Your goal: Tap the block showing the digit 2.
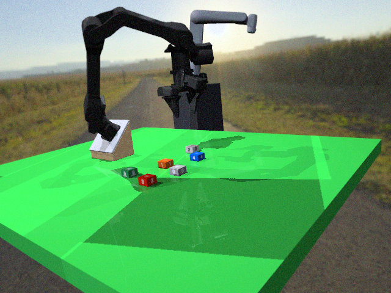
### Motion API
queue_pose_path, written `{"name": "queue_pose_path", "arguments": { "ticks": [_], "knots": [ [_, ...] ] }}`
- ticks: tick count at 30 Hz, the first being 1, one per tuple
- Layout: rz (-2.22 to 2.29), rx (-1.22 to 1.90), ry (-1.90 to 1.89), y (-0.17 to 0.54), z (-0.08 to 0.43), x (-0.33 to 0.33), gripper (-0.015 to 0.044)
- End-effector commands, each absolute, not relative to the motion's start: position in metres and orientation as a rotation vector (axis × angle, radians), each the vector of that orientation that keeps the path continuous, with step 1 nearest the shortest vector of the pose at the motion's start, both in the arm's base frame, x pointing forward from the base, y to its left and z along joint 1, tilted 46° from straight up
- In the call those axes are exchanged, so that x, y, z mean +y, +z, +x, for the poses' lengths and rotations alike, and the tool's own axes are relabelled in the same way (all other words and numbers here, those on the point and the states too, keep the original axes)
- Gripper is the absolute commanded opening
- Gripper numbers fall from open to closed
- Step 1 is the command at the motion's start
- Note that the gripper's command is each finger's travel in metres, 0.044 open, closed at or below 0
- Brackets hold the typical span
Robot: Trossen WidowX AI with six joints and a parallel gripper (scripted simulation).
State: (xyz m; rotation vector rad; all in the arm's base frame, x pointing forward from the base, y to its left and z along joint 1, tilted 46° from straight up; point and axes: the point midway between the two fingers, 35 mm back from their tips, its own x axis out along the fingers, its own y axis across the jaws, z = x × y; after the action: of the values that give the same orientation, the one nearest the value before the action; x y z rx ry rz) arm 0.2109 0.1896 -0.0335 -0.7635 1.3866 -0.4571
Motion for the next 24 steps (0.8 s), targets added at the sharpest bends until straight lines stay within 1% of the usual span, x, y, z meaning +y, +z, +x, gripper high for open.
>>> {"name": "queue_pose_path", "arguments": {
  "ticks": [1, 19, 21, 24],
  "knots": [
    [-0.733, 1.384, -0.462, -0.034, 0.214, 0.192, 0.0400],
    [-0.733, 1.384, -0.462, -0.034, 0.214, 0.192, 0.0400],
    [-0.733, 1.384, -0.462, -0.042, 0.216, 0.186, 0.0348],
    [-0.733, 1.383, -0.462, -0.076, 0.225, 0.154, 0.0269]
  ]
}}
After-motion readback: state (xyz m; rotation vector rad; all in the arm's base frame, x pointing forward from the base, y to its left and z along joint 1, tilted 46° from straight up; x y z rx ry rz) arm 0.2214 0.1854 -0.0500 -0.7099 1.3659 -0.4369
